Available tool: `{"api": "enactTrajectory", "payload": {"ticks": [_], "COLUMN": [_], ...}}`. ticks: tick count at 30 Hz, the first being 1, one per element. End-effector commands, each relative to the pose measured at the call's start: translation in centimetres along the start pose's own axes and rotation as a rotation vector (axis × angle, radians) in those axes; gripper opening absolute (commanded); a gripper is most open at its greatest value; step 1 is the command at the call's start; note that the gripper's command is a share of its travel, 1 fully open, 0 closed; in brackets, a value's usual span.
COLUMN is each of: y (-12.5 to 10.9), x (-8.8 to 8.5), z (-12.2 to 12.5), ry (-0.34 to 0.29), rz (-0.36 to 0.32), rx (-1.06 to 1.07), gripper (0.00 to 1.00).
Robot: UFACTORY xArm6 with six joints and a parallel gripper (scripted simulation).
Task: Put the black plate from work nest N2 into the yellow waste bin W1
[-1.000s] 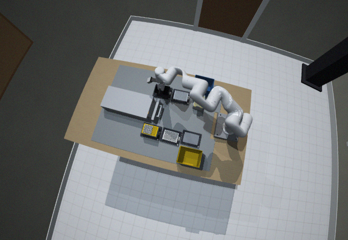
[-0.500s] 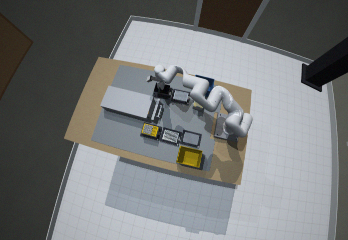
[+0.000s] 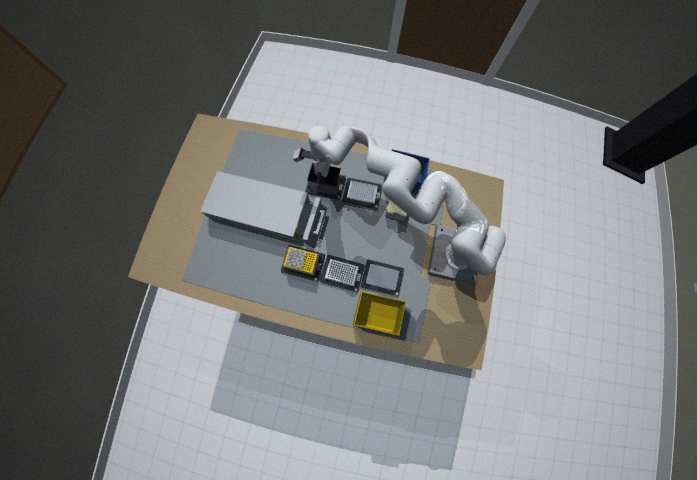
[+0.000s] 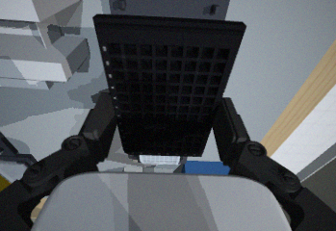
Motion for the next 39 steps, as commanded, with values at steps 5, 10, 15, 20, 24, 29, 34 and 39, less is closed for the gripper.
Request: {"api": "enactTrajectory", "payload": {"ticks": [5, 10, 15, 20, 24, 29, 34, 39], "y": [0.1, 0.1, 0.1, 0.1, 0.1, 0.1, -0.1, -0.5], "x": [-1.6, -2.4, -3.3, -3.9, -4.2, -4.2, -4.2, -4.2], "z": [0.0, 0.0, 0.0, 0.0, 0.0, 0.0, -0.2, -0.8], "ry": [-0.001, -0.001, -0.001, -0.001, -0.001, -0.001, -0.001, -0.001], "rz": [0.005, 0.005, 0.005, 0.005, 0.005, 0.005, 0.005, 0.005], "rx": [0.000, 0.000, 0.000, 0.000, 0.000, 0.000, 0.023, 0.023], "gripper": [0.00, 0.00, 0.00, 0.00, 0.00, 0.00, 0.00, 0.00]}}
Point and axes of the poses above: the point where the finger pads meet when closed, its own x axis out along the fingers, its own z axis across the jaws, y = z × x, the point moved 3 cm from there along -x, back along the fingers, and after that the axes turned 3 degrees about x, right-handed, at the moved point
